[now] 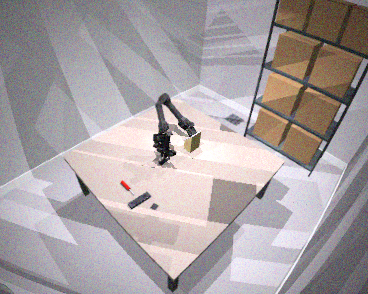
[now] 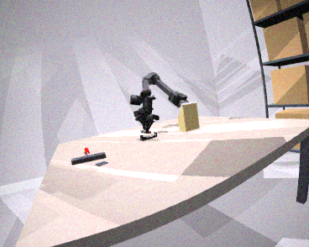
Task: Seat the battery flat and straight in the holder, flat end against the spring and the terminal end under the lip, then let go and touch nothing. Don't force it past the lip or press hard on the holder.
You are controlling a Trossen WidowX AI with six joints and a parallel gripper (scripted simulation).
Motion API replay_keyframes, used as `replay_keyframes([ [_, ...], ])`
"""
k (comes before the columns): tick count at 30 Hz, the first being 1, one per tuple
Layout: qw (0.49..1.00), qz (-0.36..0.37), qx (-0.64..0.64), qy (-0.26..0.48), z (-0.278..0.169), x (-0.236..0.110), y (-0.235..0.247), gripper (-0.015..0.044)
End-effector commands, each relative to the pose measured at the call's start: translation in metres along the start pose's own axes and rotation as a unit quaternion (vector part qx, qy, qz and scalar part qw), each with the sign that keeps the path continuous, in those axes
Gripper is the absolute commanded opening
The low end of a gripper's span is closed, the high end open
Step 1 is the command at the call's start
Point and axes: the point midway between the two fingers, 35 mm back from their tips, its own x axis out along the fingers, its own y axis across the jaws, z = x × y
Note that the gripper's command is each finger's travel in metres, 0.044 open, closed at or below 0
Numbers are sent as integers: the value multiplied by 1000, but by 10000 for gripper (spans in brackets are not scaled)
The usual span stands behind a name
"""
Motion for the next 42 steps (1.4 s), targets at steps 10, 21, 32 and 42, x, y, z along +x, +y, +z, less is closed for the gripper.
replay_keyframes([
  [10,999,8,-2,-36,-5,6,2,58],
  [21,998,12,-5,-69,-8,10,2,58],
  [32,994,14,-9,-106,-13,11,-1,58],
  [42,992,15,-12,-121,-17,11,-3,58],
])
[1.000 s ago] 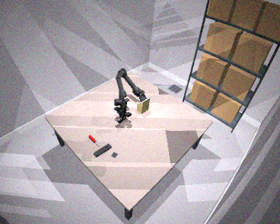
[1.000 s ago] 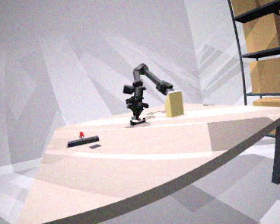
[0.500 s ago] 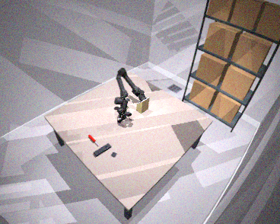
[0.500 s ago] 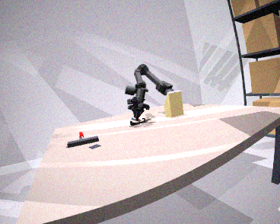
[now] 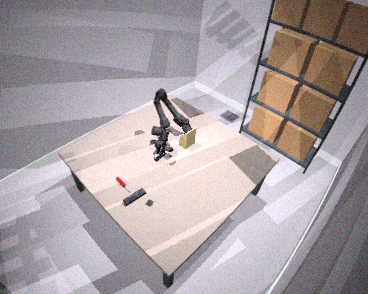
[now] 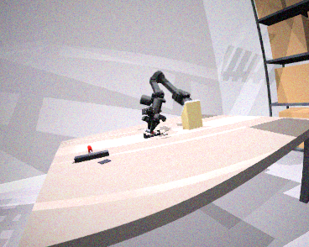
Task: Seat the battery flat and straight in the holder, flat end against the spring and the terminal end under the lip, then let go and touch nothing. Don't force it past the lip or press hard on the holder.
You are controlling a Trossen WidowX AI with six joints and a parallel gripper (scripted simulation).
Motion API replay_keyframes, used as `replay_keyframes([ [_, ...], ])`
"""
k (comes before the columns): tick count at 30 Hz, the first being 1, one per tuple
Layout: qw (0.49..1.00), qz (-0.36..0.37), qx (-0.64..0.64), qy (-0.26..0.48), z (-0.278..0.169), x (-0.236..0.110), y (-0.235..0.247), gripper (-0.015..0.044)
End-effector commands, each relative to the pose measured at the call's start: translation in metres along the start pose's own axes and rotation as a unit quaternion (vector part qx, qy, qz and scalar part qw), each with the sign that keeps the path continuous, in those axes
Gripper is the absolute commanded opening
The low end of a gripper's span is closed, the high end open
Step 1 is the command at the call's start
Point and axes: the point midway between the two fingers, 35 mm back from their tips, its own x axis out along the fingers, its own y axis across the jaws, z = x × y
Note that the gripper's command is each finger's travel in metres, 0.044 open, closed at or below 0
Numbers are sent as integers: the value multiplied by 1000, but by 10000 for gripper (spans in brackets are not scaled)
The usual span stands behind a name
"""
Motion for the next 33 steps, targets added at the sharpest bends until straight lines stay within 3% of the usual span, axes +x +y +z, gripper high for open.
replay_keyframes([
  [1,1000,1,-2,-4,-2,-1,0,58],
  [33,1000,9,-3,1,-20,-9,1,58],
])
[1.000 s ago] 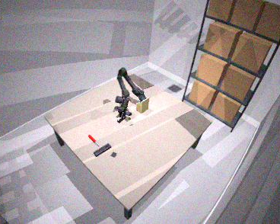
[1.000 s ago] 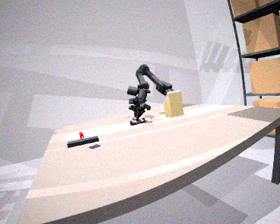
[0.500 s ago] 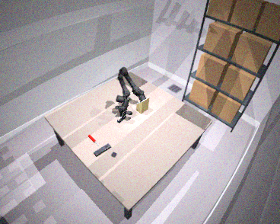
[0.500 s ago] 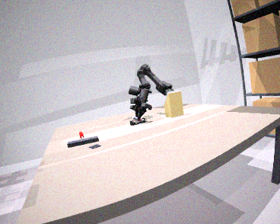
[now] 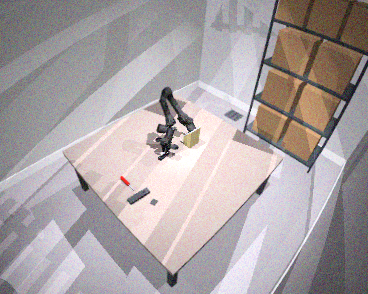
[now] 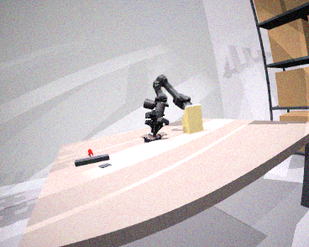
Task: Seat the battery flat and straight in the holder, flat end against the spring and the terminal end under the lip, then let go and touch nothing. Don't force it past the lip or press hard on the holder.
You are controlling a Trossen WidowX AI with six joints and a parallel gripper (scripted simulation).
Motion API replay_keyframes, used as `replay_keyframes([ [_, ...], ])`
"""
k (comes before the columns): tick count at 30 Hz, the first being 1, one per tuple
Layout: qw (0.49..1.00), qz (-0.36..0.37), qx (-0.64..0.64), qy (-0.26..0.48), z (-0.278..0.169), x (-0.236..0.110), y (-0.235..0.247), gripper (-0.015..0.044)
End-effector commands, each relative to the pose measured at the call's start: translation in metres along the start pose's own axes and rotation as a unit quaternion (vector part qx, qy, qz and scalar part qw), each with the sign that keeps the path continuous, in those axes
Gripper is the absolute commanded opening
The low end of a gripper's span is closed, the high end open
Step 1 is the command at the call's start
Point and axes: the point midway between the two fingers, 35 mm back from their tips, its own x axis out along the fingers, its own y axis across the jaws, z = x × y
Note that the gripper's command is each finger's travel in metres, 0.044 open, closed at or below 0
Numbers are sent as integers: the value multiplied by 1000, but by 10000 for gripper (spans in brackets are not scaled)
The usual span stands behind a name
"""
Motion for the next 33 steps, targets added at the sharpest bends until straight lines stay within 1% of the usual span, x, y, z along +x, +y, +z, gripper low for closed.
replay_keyframes([
  [1,1000,2,-4,8,-4,0,1,58],
  [33,996,25,15,87,3,13,6,58],
])
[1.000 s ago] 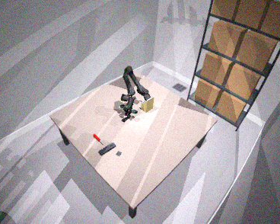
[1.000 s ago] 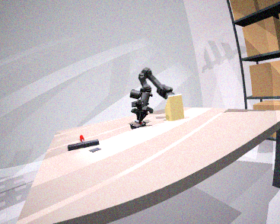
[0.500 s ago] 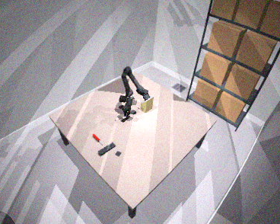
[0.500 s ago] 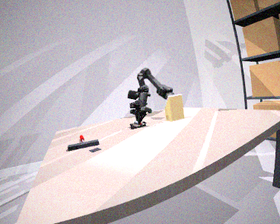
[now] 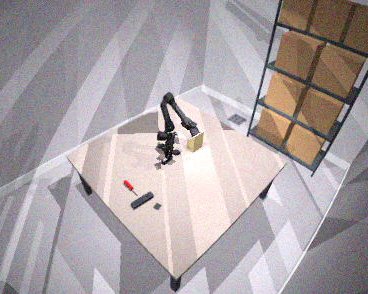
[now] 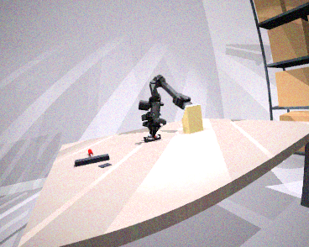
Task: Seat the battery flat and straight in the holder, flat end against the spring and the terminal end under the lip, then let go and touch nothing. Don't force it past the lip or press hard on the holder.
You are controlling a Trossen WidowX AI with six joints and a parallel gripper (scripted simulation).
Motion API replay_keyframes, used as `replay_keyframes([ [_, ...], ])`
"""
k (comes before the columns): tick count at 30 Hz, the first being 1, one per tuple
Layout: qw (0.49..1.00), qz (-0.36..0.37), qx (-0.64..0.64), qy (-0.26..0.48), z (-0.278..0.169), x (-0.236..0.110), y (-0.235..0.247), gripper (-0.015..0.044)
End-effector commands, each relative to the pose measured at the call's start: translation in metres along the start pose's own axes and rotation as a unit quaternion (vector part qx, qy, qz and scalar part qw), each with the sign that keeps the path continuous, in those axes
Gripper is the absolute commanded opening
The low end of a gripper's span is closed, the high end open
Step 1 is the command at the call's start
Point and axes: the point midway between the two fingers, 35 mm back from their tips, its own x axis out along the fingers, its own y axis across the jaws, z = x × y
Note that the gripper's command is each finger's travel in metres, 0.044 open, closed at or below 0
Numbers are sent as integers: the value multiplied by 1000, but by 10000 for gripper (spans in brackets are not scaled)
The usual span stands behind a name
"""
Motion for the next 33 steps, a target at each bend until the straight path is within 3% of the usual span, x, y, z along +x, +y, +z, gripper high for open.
replay_keyframes([
  [1,1000,7,-2,20,-5,3,4,58],
  [33,994,13,12,111,-3,7,1,58],
])
